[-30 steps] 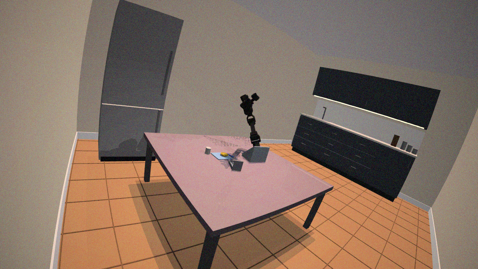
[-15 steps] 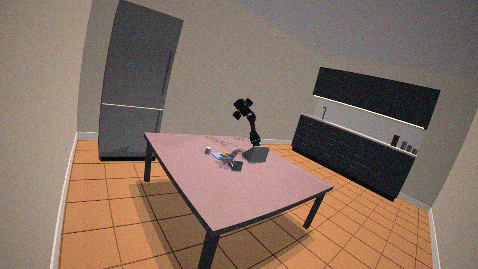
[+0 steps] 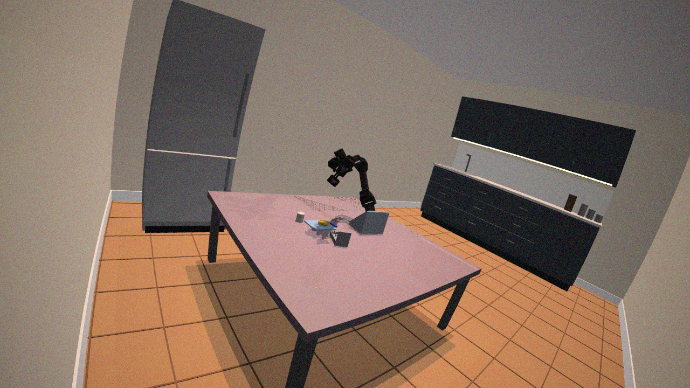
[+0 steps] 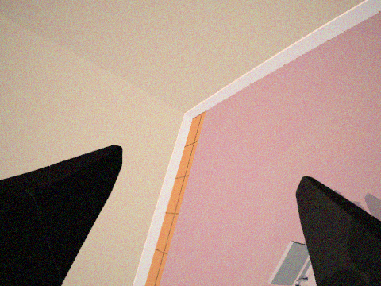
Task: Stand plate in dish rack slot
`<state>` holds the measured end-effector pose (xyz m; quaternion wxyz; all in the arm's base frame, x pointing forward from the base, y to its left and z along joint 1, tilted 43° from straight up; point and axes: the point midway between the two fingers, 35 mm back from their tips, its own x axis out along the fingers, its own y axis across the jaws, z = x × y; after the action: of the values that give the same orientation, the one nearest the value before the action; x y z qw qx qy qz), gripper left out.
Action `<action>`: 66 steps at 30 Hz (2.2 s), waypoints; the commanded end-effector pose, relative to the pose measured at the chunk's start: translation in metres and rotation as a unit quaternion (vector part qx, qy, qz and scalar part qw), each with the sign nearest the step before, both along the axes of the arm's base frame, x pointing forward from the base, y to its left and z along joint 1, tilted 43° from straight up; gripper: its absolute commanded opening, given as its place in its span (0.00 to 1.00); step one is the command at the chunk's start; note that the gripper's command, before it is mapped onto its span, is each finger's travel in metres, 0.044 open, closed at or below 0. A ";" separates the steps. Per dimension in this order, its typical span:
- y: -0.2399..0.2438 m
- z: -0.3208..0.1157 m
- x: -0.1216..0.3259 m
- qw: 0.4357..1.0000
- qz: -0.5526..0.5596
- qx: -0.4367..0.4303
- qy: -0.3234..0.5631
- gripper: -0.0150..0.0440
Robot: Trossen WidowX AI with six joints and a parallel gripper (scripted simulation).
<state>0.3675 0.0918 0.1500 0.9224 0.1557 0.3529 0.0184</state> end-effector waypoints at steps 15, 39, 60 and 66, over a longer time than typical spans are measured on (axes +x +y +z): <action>-0.106 -0.075 -0.025 0.953 -0.112 -0.203 0.196 0.93; -0.215 -0.107 -0.104 0.779 -0.124 -0.406 0.461 0.93; -0.232 -0.126 -0.106 0.780 -0.124 -0.405 0.461 0.93; -0.239 -0.133 -0.108 0.780 -0.124 -0.405 0.461 0.93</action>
<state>0.2617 -0.1435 0.0216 0.6242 -0.1963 0.6875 -0.3148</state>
